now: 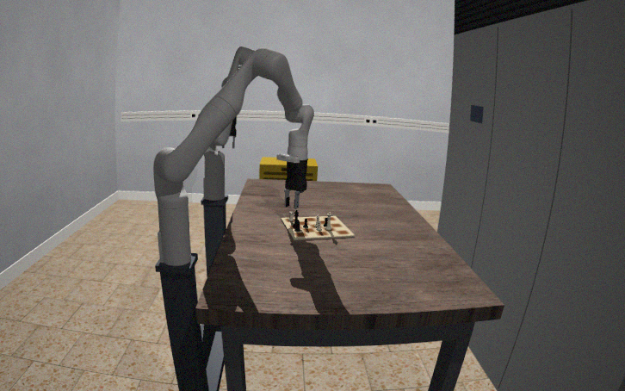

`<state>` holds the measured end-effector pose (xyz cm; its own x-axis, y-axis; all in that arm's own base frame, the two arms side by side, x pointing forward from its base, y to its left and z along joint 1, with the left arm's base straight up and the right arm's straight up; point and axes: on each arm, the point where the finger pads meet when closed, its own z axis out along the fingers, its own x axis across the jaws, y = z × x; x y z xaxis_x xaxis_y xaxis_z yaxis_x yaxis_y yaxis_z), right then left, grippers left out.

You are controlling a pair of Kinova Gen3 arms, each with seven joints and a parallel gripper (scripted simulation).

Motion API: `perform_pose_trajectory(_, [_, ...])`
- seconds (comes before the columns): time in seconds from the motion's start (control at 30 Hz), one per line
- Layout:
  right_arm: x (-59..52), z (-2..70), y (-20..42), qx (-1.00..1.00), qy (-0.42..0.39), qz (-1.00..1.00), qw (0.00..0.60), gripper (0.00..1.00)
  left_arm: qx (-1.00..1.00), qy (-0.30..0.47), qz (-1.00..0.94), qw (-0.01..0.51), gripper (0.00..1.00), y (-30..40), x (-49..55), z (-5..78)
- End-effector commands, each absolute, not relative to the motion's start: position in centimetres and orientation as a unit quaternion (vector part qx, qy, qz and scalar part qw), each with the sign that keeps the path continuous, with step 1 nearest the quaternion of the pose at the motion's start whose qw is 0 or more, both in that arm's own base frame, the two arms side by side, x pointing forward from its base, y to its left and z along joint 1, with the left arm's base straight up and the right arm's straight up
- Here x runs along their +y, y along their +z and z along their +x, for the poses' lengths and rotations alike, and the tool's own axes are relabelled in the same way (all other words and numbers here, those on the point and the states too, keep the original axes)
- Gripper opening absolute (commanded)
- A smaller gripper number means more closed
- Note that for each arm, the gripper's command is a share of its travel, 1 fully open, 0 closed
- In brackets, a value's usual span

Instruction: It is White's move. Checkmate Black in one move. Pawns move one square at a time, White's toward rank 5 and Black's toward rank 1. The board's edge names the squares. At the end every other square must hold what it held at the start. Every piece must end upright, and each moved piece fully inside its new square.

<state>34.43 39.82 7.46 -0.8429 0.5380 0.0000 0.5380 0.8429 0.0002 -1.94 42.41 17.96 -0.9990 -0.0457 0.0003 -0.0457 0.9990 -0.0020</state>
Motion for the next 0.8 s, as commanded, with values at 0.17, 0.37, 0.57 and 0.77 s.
perform_pose_trajectory(0.17, [39.9,34.5,10.7,0.960,0.001,0.280,0.001,0.73,-1.000,0.000,0.023,0.000,1.00,18.0,42.5,-1.9])
perform_pose_trajectory(0.37, [39.9,34.5,12.3,0.960,0.001,0.280,0.001,0.73,-1.000,0.000,0.023,0.000,1.00,18.0,42.5,-1.9])
perform_pose_trajectory(0.57, [39.9,34.5,12.5,0.960,0.001,0.280,0.001,1.00,-1.000,0.000,0.023,0.000,1.00,18.0,42.5,-1.9])
perform_pose_trajectory(0.77, [39.9,34.5,12.5,0.960,0.001,0.280,0.001,1.00,-1.000,0.000,0.023,0.000,1.00,18.0,42.5,-1.9])
